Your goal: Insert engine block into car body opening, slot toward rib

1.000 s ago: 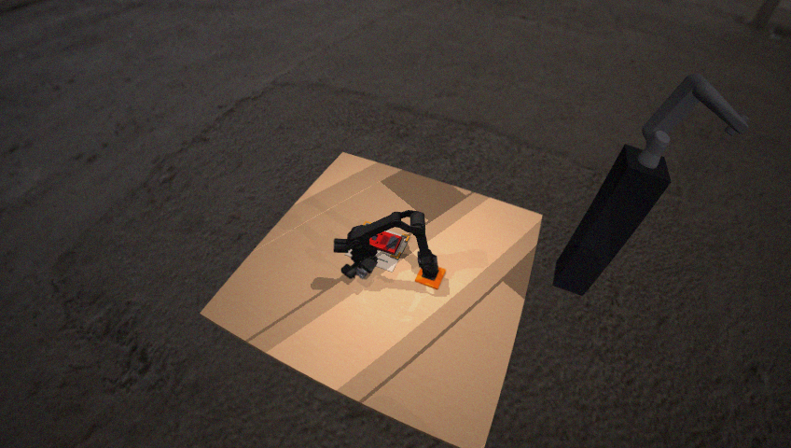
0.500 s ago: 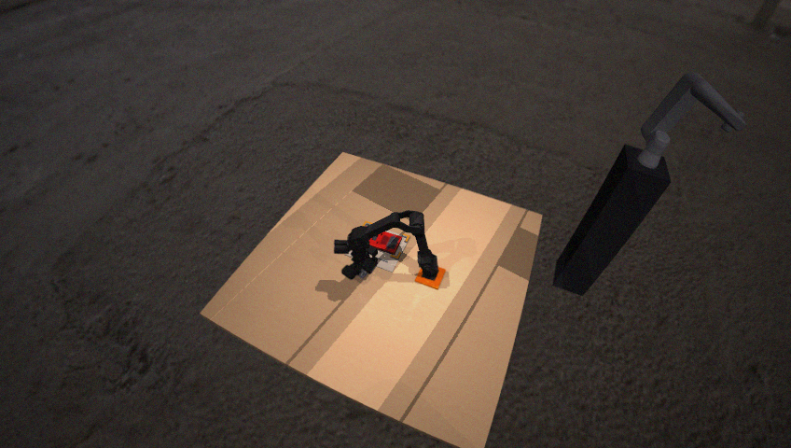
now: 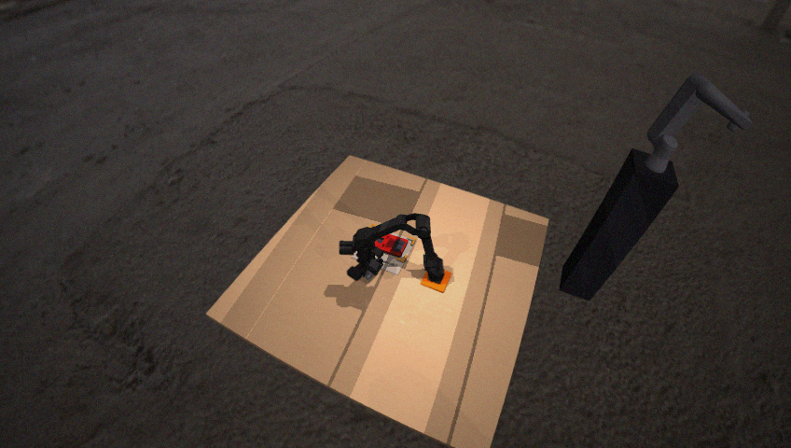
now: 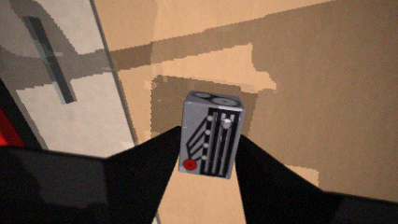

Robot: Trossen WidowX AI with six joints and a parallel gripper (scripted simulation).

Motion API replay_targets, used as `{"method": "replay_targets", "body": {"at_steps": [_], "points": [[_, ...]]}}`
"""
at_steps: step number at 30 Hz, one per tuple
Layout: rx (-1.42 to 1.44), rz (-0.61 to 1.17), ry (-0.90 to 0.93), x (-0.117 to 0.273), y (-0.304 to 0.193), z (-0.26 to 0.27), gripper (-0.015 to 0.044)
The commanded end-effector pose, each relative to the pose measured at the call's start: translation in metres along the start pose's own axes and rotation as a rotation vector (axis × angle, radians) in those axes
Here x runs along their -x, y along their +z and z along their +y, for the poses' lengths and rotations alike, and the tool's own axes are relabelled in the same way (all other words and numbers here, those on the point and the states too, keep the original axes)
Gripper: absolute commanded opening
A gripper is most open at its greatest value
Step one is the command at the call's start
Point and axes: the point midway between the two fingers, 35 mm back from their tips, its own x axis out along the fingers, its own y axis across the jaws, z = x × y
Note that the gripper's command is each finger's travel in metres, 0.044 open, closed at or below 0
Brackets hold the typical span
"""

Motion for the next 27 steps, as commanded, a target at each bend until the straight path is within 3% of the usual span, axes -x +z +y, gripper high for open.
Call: {"method": "replay_targets", "body": {"at_steps": [1,27], "points": [[0.004,0.007,-0.009,0.014,-0.003,-0.003,0.0],[0.004,0.007,-0.009,0.097,-0.001,-0.001,0.0]]}}
